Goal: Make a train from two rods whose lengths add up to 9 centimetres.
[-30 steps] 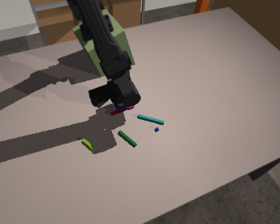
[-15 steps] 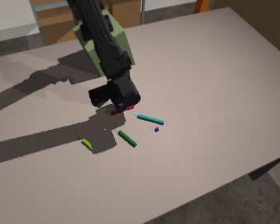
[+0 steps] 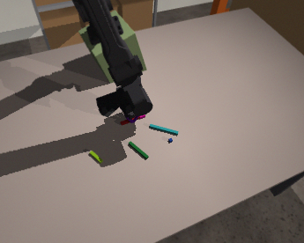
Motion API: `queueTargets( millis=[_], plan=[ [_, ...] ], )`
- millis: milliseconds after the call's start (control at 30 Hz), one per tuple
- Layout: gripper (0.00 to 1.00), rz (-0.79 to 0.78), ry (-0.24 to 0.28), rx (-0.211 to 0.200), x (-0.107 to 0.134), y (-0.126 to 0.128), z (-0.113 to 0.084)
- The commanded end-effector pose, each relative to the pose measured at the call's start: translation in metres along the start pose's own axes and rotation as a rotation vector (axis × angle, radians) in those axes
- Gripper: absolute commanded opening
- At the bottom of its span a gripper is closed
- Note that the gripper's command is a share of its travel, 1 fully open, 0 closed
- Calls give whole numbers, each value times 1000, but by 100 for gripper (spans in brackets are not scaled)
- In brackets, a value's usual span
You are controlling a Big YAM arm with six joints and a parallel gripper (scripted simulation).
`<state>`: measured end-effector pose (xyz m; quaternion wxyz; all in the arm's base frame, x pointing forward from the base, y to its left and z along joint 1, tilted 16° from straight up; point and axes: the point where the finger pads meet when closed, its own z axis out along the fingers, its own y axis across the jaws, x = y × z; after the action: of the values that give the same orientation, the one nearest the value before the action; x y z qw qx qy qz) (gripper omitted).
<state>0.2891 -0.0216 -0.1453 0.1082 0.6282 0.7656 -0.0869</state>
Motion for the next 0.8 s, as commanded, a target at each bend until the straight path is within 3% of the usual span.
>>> queueTargets(
  millis=[0, 33, 400, 767],
  plan=[
    [20, 8, -6, -43, -6, 16, -5],
    [23, 8, -6, -43, -6, 16, -5],
    [23, 7, -6, -43, -6, 16, -5],
    [23, -2, -2, -19, 1, 4, -30]
  ],
)
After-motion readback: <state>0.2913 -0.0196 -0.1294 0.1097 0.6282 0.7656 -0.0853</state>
